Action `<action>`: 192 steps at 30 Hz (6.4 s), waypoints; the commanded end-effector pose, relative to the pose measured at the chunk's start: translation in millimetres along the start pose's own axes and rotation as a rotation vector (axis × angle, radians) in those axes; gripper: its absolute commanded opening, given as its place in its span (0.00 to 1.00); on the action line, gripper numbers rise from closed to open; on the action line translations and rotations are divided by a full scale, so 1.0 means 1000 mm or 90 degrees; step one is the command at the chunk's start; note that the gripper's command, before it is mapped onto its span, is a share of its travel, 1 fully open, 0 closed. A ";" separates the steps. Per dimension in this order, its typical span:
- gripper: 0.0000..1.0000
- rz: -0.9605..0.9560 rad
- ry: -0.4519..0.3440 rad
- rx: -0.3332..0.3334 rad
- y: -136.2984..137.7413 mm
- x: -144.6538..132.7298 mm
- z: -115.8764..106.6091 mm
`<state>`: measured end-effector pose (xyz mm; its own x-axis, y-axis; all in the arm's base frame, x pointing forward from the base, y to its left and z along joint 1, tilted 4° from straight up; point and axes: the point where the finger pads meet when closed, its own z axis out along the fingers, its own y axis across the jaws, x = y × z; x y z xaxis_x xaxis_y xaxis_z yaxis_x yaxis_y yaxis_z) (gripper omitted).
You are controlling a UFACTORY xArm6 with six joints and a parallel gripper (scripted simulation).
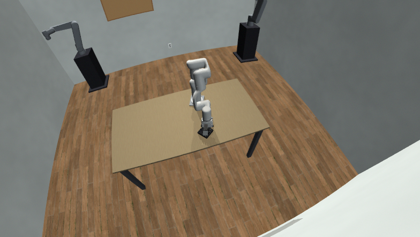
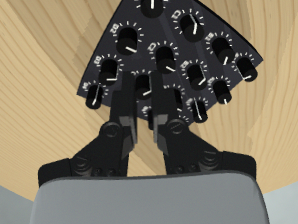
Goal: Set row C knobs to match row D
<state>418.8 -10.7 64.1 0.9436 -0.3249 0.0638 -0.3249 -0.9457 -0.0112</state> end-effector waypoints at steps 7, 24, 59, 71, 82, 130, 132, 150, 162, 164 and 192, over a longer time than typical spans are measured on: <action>0.08 0.155 0.006 -0.008 -0.001 0.001 -0.001; 0.08 0.314 0.007 -0.008 -0.001 0.001 -0.001; 0.08 0.370 0.007 -0.007 -0.001 0.001 -0.001; 0.19 0.370 0.007 -0.007 -0.001 0.001 -0.001; 0.19 0.370 0.007 -0.007 -0.001 0.001 -0.002; 0.19 0.226 0.007 -0.008 -0.003 -0.001 -0.040; 0.19 0.199 0.006 -0.008 -0.004 -0.002 -0.040; 0.19 -0.047 0.005 -0.009 -0.007 -0.007 -0.045; 0.19 -0.209 0.004 -0.010 -0.010 -0.010 -0.047; 0.19 -0.236 0.003 -0.010 -0.010 -0.010 -0.048; 0.19 -0.594 0.001 -0.011 -0.015 -0.018 -0.054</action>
<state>403.1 8.5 114.4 0.8719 0.4883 0.0374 0.4855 -0.8718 0.0660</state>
